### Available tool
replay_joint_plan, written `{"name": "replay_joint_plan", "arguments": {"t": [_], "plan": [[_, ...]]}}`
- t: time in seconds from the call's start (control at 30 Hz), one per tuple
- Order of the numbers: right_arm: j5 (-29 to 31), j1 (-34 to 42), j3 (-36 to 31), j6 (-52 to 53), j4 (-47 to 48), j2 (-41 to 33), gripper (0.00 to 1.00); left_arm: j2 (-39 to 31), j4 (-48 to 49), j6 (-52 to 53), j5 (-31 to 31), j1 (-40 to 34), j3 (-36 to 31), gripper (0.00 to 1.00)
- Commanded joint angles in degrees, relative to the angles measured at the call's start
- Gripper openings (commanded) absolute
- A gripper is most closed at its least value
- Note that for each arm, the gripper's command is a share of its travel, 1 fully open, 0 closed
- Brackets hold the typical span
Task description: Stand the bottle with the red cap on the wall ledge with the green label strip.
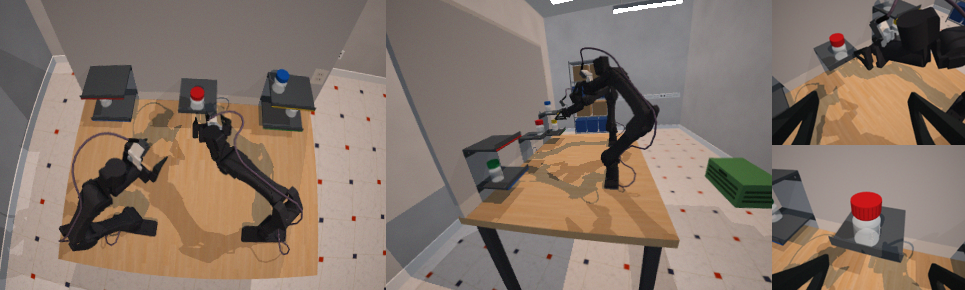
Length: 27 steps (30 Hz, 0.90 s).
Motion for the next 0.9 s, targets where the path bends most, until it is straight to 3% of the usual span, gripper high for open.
{"name": "replay_joint_plan", "arguments": {"t": [0.0,0.4,0.43,0.6,0.8,0.87], "plan": [[1.03,0.59,1.79,0.76,-1.09,0.79,1.00,-0.86,-0.78,-0.90,-3.01,-1.73,2.11,0.89],[0.56,0.23,1.22,0.80,-1.18,0.29,1.00,-0.83,-0.94,-1.25,-4.54,-3.15,2.17,0.89],[0.97,0.23,1.84,0.62,-0.61,0.81,0.94,-0.83,-0.94,-1.25,-4.57,-3.17,2.17,0.89],[-0.39,-0.40,-0.63,-2.55,8.72,1.31,0.94,-0.83,-0.95,-1.26,-4.63,-3.23,2.17,0.89],[-2.24,-2.27,-6.08,-8.56,28.41,6.04,0.94,-0.82,-0.95,-1.26,-4.65,-3.24,2.17,0.89],[-2.24,-2.27,-6.08,-8.56,28.41,6.04,0.94,-0.82,-0.95,-1.26,-4.65,-3.24,2.17,0.89]]}}
